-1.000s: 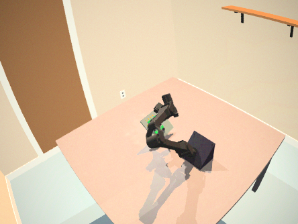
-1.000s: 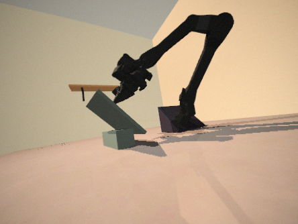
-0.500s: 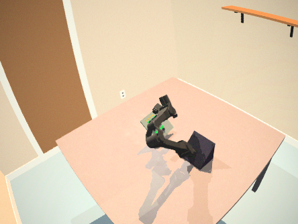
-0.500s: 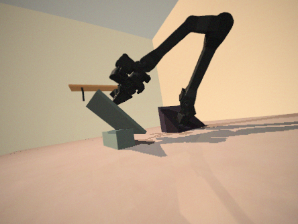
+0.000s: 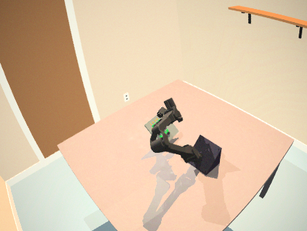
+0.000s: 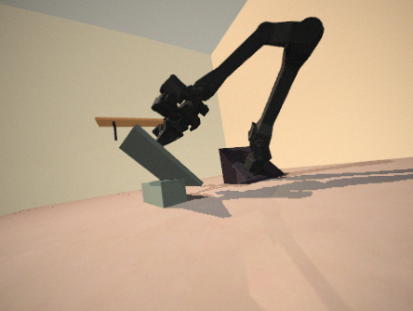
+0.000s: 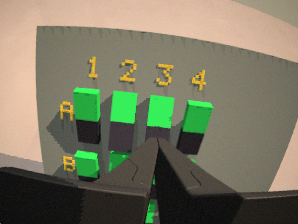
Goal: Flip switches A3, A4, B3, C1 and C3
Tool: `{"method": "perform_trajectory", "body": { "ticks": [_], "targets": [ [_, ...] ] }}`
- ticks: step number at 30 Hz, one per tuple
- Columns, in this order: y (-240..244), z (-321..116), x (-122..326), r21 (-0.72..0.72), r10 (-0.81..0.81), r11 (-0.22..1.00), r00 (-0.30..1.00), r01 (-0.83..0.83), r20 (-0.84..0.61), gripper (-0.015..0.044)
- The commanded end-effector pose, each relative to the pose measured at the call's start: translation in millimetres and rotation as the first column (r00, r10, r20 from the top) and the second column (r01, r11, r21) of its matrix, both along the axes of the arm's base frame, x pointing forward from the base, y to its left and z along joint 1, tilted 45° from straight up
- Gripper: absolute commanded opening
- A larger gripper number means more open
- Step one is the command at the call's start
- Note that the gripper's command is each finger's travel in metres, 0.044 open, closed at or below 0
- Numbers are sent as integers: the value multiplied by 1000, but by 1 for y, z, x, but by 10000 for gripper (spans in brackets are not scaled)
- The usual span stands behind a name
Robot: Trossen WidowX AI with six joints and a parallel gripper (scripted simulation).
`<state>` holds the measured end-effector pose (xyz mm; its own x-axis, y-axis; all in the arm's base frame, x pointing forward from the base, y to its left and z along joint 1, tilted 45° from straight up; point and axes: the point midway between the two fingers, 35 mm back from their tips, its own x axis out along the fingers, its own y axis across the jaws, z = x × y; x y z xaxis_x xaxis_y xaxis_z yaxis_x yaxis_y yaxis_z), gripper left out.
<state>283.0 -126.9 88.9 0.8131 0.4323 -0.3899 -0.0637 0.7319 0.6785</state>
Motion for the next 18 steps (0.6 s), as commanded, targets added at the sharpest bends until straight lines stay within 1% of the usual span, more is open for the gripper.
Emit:
{"method": "perform_trajectory", "body": {
  "ticks": [1, 18],
  "targets": [
    [0, -1, 0, 1, -3, 1000, 1000, 3, -4, 0],
    [1, -2, 2, 1, -3, 1000, 1000, 3, -3, 0]
  ]
}}
